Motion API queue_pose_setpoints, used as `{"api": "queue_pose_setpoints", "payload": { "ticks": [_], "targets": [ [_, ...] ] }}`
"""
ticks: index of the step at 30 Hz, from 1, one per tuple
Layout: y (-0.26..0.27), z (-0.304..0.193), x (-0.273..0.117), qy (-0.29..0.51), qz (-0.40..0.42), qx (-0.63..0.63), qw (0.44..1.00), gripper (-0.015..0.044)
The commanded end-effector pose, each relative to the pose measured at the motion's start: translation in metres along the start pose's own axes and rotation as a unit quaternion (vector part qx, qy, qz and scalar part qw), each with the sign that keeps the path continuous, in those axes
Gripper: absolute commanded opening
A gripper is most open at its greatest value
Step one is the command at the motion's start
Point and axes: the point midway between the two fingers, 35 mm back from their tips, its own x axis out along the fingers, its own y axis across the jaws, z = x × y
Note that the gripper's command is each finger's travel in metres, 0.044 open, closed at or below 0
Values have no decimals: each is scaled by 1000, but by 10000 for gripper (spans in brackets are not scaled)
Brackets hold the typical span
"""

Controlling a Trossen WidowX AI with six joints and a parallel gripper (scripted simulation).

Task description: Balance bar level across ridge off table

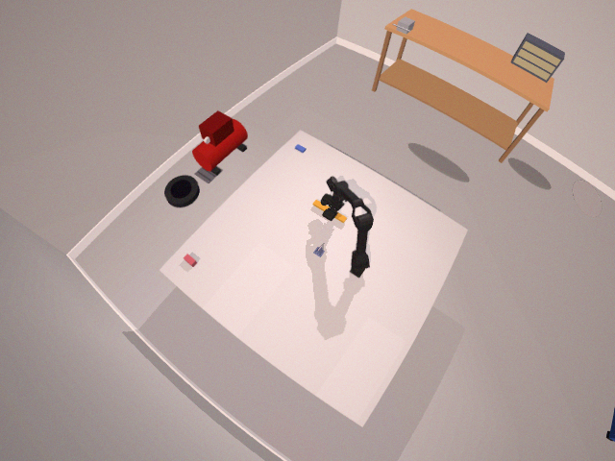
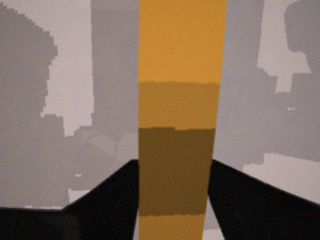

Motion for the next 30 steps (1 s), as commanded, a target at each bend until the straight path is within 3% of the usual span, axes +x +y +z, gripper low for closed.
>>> {"api": "queue_pose_setpoints", "payload": {
  "ticks": [1,30],
  "targets": [
    [-1,2,-15,-6,-3,-1,1000,0],
    [8,-2,-79,-6,-2,-2,1000,0]
  ]
}}
